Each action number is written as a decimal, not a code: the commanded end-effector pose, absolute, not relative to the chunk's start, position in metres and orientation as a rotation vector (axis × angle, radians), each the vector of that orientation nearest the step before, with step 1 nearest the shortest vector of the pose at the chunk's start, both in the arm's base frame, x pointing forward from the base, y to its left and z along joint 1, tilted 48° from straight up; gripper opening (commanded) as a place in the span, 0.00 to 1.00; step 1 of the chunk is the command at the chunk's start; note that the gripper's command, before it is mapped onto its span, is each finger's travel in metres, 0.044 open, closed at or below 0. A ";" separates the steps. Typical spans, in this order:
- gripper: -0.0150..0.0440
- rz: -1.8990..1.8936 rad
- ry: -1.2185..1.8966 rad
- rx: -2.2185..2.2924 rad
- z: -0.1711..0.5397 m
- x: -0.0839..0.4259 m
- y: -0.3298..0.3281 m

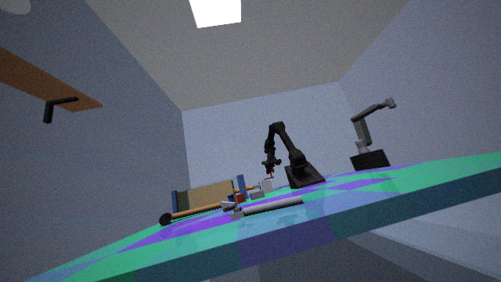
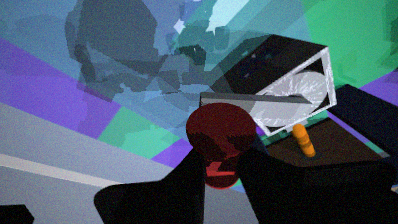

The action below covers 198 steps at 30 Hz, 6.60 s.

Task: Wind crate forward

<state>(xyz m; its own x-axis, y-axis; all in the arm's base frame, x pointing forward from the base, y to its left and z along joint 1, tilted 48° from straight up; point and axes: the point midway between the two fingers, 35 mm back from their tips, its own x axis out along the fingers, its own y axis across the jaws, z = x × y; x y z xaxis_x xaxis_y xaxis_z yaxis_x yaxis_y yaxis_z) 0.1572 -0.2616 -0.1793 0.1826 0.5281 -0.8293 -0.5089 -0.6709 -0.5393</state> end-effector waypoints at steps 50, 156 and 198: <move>0.25 1.604 -0.025 -1.666 -0.204 0.219 -0.268; 0.25 1.597 -0.035 -1.665 -0.173 0.313 -0.212; 0.25 1.596 -0.038 -1.662 -0.143 0.321 -0.178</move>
